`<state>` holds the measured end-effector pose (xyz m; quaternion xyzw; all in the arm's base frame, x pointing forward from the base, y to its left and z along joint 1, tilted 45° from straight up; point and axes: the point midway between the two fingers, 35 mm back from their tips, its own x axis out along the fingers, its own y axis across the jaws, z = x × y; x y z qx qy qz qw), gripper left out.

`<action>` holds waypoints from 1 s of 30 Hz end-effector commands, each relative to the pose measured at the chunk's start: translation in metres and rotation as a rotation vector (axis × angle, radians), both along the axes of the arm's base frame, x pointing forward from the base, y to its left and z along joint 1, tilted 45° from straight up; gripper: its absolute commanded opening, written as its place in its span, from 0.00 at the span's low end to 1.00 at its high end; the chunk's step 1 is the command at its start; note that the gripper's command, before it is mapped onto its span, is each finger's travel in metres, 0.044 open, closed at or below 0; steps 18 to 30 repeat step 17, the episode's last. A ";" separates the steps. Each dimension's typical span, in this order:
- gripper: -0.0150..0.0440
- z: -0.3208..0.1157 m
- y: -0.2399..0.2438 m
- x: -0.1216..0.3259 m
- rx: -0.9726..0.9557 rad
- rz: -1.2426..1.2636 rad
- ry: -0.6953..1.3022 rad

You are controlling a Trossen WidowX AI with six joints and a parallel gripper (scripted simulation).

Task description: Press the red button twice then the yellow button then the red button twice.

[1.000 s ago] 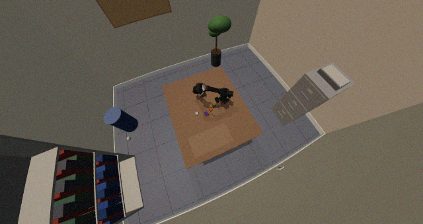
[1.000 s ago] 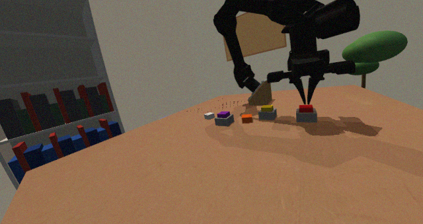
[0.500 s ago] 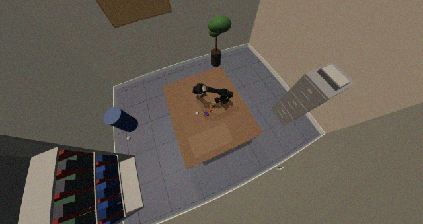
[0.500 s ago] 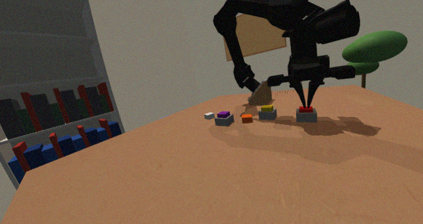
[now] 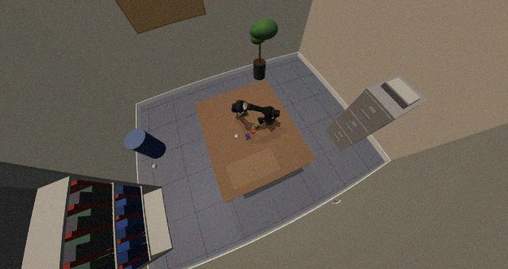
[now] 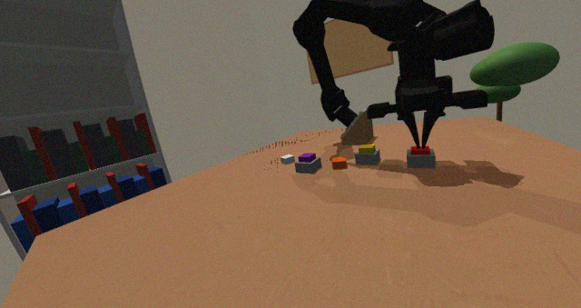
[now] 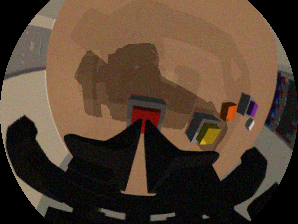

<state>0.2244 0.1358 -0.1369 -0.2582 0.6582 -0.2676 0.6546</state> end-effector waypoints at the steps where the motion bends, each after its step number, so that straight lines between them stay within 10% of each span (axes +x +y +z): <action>1: 0.29 0.015 0.014 0.000 -0.002 0.000 0.003; 5: 0.29 0.022 0.020 0.000 -0.003 0.000 0.004; 16: 0.78 0.060 0.070 0.021 -0.001 0.000 0.004; 30: 0.78 0.060 0.070 0.021 -0.001 0.000 0.004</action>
